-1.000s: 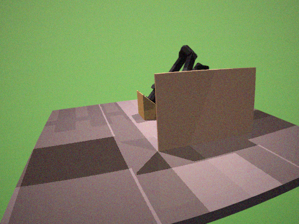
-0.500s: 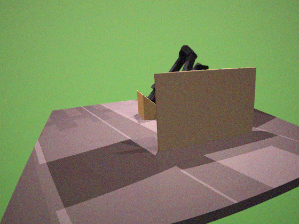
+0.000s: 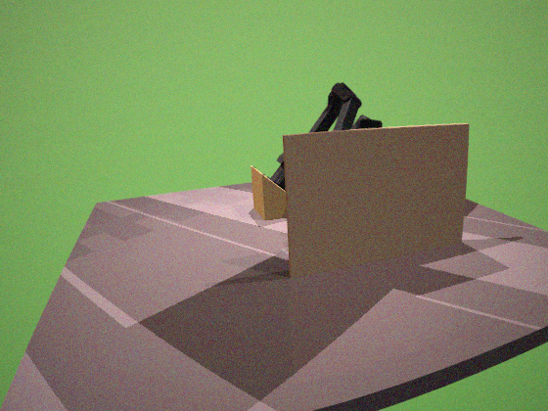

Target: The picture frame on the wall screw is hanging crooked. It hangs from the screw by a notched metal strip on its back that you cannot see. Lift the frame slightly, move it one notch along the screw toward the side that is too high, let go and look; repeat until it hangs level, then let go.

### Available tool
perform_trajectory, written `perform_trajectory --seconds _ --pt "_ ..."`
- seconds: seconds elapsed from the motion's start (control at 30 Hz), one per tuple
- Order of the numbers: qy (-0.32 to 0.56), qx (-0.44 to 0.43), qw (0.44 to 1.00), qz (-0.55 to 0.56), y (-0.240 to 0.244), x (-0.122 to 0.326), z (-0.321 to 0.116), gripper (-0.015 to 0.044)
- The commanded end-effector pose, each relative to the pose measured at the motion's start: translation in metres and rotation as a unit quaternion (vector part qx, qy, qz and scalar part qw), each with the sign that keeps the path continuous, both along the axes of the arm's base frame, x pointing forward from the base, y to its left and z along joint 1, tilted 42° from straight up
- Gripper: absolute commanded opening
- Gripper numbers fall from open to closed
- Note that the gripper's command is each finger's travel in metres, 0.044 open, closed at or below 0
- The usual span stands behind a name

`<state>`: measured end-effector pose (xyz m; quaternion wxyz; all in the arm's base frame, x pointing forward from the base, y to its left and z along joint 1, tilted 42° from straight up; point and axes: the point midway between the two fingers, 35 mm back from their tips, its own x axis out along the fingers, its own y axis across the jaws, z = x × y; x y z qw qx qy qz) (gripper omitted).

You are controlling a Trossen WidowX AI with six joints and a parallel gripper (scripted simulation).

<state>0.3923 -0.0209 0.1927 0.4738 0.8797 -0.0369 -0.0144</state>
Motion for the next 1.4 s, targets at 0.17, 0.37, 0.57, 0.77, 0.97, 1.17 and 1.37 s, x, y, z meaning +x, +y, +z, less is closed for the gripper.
perform_trajectory --seconds 0.17,0.37,0.57,0.77,0.97,1.17,1.37 --pt "-0.003 0.002 1.0 -0.003 0.0001 -0.0001 -0.0009 0.0" --pt "-0.003 0.002 1.0 -0.003 0.0013 0.0001 -0.0025 0.0" --pt "-0.003 0.002 1.0 -0.003 0.0025 0.0002 -0.0041 0.0" --pt "-0.001 0.0 1.0 0.0 0.0031 0.0004 -0.0044 0.0" --pt "0.0 0.001 1.0 0.0 0.0032 0.0004 -0.0049 0.0" --pt "0.0 0.003 1.0 0.0 0.0033 0.0005 -0.0054 0.0" --pt "-0.002 0.03 1.0 0.0 0.0033 0.0005 -0.0054 0.0"
